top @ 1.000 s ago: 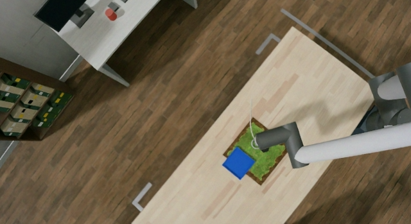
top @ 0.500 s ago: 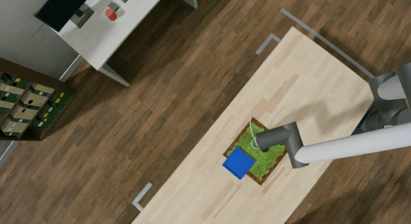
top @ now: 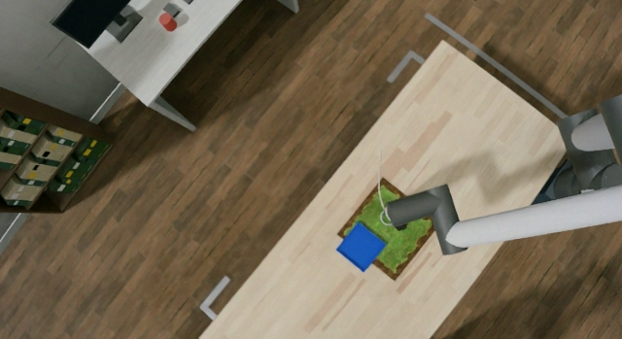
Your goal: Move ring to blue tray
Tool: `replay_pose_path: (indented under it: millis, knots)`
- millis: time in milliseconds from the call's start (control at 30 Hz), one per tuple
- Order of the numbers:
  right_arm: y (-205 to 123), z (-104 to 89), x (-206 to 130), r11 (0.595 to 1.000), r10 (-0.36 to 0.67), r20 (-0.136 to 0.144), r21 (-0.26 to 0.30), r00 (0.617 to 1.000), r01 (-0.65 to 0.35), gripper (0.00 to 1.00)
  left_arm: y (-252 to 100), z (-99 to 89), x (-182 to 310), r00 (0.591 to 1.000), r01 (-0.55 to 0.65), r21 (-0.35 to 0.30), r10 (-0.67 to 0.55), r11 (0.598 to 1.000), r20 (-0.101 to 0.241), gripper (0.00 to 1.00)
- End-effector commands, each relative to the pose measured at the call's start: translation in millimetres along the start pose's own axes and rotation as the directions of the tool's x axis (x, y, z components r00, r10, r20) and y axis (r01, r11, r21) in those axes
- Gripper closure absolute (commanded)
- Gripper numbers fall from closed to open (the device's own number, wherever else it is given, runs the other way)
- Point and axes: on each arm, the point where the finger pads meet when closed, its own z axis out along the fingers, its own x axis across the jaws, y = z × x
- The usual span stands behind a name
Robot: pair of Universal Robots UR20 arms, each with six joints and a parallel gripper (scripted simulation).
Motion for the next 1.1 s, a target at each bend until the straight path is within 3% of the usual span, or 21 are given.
replay_pose_path:
  millis: [0, 400, 567, 633, 800, 867, 900, 1067]
  knots:
    - [-3, -0.9, -1, 1.0, -0.001, -0.001, 0.0, 1.0, 0.001, 1.0, 3, -1.7, 0, 1.0, 0.0, -0.002, 0.0, 1.0, 0.001, 0.0]
    - [-3, -0.8, -2, 1.0, -0.017, -0.001, 0.0, 1.0, 0.017, 1.0, 3, -1.7, 0, 1.0, 0.0, -0.002, 0.0, 1.0, 0.001, 0.0]
    - [-9, -2.3, -10, 0.981, -0.196, -0.002, 0.0, 0.981, 0.196, 1.0, 3, -1.7, 0, 1.0, 0.0, -0.002, 0.0, 1.0, 0.001, 0.0]
    - [-10, -2.3, -16, 0.944, -0.329, -0.002, -0.001, 0.944, 0.329, 1.0, 3, -1.7, 0, 1.0, 0.0, -0.002, 0.0, 1.0, 0.001, 0.0]
    - [-13, -2.2, -33, 0.861, -0.508, -0.001, -0.002, 0.861, 0.508, 1.0, 3, -1.7, 0, 1.0, 0.0, -0.002, 0.0, 1.0, 0.001, 0.0]
    - [-13, -2.2, -33, 0.861, -0.508, -0.001, -0.002, 0.861, 0.508, 1.0, 3, -1.7, 0, 1.0, 0.0, -0.002, 0.0, 1.0, 0.001, 0.0]
    - [-13, -2.2, -37, 0.79, -0.614, 0.0, -0.002, 0.79, 0.614, 1.0, 3, -1.7, 0, 1.0, 0.0, -0.002, 0.0, 1.0, 0.001, 0.0]
    - [-11, -2.1, -49, 0.658, -0.753, 0.004, -0.003, 0.658, 0.753, 1.0, 3, -1.7, 0, 1.0, 0.0, -0.002, 0.0, 1.0, 0.001, 0.0]
